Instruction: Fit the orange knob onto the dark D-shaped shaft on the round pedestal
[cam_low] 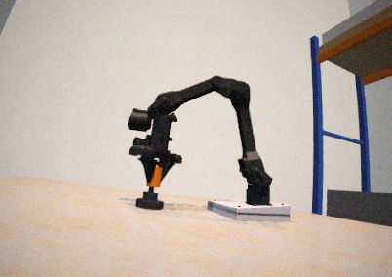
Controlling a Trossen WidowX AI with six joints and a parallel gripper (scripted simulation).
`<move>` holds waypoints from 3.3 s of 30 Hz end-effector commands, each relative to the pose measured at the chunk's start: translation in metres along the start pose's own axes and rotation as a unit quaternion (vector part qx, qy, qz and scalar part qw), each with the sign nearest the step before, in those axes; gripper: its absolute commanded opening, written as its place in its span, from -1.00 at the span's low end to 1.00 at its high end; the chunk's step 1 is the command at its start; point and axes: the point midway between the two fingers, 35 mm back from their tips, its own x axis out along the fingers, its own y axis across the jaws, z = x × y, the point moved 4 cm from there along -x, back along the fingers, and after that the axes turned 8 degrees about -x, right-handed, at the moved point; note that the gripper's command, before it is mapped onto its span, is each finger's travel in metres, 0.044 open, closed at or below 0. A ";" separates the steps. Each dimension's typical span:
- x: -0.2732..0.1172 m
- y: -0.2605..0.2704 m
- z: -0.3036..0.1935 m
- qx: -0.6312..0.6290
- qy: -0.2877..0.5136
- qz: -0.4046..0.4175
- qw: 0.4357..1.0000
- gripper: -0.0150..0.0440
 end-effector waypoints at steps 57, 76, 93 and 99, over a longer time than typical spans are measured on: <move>-0.003 0.003 0.004 0.108 -0.005 0.004 0.994 -0.49; -0.005 0.002 0.004 0.151 -0.004 0.005 0.989 -0.49; 0.001 0.002 0.002 0.212 -0.004 0.005 0.977 -0.49; 0.001 0.002 0.002 0.208 -0.004 0.005 0.978 -0.49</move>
